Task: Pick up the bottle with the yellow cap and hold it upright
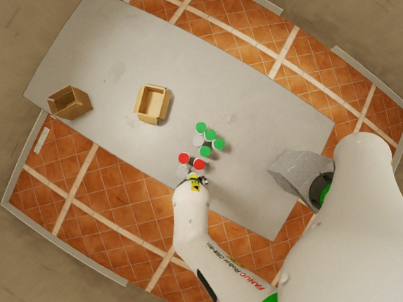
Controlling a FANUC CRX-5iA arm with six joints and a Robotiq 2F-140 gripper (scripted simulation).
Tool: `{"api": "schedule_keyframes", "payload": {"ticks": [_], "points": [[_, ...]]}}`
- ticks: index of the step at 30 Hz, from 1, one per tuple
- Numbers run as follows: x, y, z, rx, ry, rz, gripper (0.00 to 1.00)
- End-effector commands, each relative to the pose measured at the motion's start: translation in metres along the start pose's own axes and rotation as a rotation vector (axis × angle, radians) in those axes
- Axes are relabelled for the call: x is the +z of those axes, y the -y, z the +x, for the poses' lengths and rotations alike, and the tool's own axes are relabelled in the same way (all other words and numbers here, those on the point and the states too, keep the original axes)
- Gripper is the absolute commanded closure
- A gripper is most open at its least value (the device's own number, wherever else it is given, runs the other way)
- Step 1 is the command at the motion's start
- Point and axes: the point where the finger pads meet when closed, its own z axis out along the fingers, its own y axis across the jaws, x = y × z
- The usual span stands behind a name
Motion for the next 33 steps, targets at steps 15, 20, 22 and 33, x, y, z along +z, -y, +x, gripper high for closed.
{"api": "schedule_keyframes", "payload": {"ticks": [15,20,22,33], "points": [[-0.025,0.000,0.000,0.000,0.000,-0.001,0.90],[-0.025,0.000,0.000,0.000,0.000,-0.001,0.90],[-0.030,0.000,0.000,0.000,0.000,-0.001,0.90],[-0.050,-0.001,0.000,0.000,0.000,-0.001,0.90]]}}
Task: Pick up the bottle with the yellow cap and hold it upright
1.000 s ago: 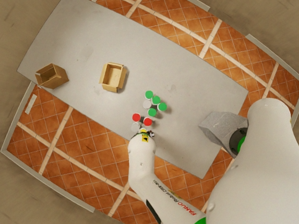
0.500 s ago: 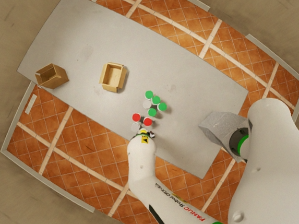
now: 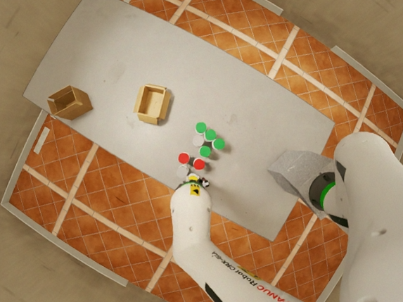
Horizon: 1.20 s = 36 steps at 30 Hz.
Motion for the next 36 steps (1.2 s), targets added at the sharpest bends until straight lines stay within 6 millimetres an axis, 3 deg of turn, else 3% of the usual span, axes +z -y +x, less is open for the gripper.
{"api": "schedule_keyframes", "payload": {"ticks": [1,14,36], "points": [[-0.002,-0.001,0.000,0.000,0.000,-0.001,0.90],[-0.012,-0.001,0.000,0.000,0.000,-0.001,0.90],[-0.012,-0.001,0.000,0.000,0.000,-0.001,0.90]]}}
